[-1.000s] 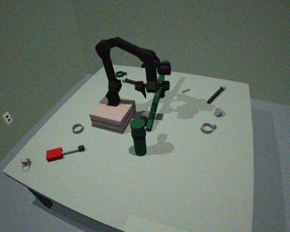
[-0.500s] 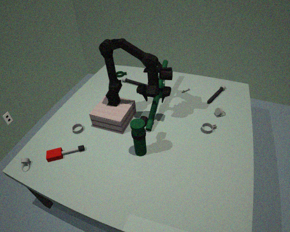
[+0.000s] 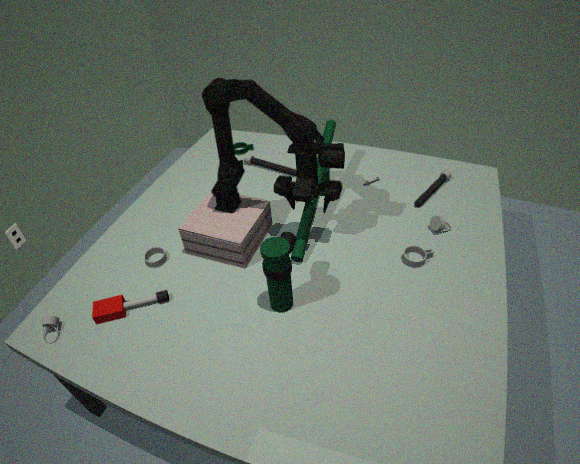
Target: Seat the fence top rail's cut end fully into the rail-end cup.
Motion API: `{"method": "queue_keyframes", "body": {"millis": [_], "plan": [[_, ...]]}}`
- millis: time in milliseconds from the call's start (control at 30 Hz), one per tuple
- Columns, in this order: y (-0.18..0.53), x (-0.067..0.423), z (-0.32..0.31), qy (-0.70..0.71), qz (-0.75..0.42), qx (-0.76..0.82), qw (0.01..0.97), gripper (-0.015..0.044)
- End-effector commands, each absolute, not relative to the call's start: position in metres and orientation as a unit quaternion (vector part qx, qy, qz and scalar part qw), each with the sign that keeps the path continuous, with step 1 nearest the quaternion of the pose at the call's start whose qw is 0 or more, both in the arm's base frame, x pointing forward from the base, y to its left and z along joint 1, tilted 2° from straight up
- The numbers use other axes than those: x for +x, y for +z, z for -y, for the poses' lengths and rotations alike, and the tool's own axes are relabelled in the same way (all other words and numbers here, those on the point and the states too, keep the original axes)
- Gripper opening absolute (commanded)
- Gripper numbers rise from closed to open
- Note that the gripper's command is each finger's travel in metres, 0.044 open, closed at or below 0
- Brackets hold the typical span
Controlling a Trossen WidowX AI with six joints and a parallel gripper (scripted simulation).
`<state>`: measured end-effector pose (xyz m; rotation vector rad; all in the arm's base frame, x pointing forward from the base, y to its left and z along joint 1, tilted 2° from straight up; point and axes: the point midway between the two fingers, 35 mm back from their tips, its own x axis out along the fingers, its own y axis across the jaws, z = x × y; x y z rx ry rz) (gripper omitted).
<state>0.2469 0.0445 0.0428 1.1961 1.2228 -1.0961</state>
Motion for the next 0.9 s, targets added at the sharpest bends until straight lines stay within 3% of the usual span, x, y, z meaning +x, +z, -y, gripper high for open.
{"method": "queue_keyframes", "body": {"millis": [0,867], "plan": [[0.036,0.245,-0.044,-0.464,-0.511,0.499,0.525,0.044],[-0.005,0.248,-0.045,-0.464,-0.511,0.499,0.525,0.044]]}}
